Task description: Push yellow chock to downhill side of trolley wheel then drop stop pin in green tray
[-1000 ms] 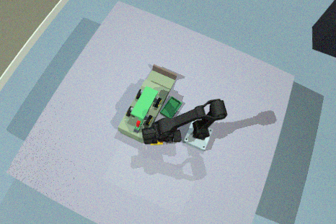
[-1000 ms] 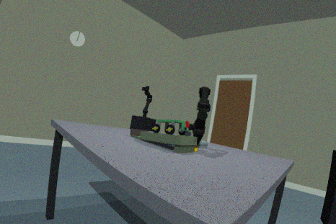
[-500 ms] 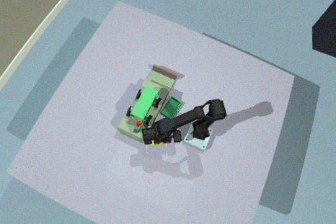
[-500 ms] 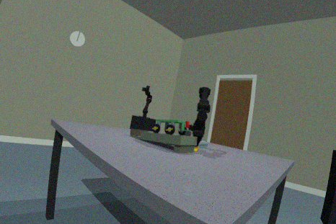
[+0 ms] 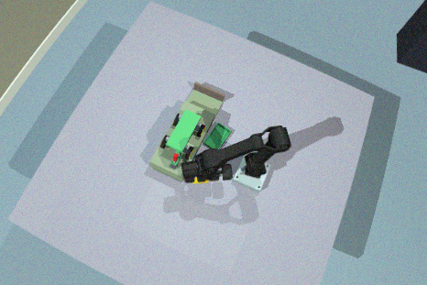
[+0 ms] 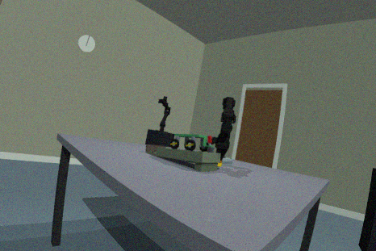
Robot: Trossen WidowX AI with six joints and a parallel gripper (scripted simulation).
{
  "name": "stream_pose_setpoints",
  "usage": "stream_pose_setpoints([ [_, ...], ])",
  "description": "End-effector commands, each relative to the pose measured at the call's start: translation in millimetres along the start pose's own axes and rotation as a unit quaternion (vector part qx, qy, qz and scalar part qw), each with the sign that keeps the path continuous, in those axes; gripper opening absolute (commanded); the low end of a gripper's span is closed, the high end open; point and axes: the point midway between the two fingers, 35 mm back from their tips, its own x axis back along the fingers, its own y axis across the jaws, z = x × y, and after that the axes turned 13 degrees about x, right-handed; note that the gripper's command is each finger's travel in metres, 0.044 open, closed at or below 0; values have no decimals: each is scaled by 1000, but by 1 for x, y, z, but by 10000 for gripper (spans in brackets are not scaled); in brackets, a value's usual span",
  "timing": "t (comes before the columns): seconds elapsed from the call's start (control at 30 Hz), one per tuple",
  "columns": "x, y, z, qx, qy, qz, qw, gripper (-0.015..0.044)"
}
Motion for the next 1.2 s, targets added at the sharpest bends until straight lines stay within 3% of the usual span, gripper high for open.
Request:
stream_pose_setpoints([
  [0.0, 17, 0, 0, -2, -3, -7, 1000, 0],
  [1.17, 113, 0, 1, -2, -3, -7, 1000, 0],
])
